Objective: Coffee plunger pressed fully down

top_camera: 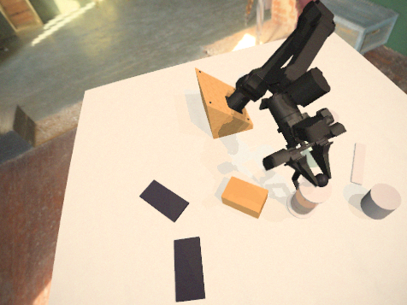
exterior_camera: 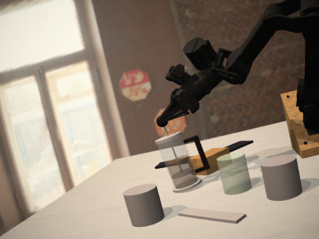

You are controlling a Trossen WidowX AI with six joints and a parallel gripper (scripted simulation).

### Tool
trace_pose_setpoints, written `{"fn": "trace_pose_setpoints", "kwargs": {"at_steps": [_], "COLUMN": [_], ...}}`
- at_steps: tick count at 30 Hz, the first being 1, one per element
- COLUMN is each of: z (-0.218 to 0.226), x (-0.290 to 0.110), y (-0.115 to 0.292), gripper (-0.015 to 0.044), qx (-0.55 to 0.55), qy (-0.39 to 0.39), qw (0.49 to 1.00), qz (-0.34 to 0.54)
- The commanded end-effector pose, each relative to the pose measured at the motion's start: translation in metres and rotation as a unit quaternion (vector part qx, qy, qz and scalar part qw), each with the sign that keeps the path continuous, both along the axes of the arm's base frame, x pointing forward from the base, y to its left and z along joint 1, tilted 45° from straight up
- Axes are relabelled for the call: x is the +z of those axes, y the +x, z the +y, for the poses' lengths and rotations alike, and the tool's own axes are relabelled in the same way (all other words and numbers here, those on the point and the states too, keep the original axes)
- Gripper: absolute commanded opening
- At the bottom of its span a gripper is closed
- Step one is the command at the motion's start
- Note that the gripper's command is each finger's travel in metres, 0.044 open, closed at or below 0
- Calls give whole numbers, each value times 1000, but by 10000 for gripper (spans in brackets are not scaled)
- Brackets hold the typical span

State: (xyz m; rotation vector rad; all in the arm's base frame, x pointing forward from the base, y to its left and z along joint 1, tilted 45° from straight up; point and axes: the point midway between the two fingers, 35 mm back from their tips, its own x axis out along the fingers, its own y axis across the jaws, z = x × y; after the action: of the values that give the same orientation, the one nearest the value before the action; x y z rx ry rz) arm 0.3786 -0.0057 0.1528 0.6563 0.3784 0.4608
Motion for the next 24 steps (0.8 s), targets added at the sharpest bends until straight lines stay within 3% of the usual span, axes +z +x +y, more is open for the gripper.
{"fn": "trace_pose_setpoints", "kwargs": {"at_steps": [1,24], "z": [10,8], "x": [-11,-13], "y": [-2,0], "gripper": [123,123], "qx": [17,17], "qy": [11,11], "qw": [1000,1000], "qz": [19,19]}}
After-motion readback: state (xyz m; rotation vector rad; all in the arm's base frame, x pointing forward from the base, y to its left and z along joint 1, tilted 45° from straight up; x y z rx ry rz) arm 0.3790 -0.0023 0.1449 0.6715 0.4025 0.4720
